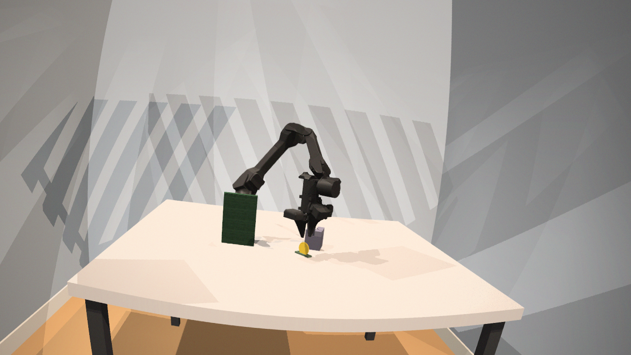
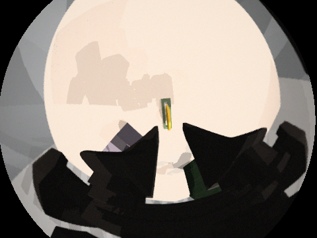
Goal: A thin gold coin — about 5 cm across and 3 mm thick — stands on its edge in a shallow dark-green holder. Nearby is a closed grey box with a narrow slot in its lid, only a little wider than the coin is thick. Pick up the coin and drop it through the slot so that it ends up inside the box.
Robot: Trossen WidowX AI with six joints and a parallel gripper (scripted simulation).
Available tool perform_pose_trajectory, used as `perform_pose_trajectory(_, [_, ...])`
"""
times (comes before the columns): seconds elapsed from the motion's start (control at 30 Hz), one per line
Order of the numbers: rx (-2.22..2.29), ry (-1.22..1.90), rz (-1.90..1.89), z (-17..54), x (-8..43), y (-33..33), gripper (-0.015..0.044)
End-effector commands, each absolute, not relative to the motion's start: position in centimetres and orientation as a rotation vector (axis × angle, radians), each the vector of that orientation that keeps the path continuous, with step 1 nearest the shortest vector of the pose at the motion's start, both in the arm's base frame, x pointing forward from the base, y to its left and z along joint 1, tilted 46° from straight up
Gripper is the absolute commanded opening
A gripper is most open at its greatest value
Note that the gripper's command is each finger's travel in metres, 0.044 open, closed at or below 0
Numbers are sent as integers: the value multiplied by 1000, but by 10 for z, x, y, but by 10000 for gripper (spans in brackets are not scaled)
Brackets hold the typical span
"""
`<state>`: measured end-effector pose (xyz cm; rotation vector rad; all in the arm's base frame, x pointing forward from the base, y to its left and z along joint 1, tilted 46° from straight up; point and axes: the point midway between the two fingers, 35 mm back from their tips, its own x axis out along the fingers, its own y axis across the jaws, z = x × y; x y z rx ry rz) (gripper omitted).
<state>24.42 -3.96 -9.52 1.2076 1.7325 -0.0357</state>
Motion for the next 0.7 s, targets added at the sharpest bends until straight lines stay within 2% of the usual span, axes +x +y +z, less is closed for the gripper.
perform_pose_trajectory(0.0, [1223, 1745, -40, -100, 240, -35, 161])
perform_pose_trajectory(0.67, [1224, 1745, -40, -123, 241, -12, 161])
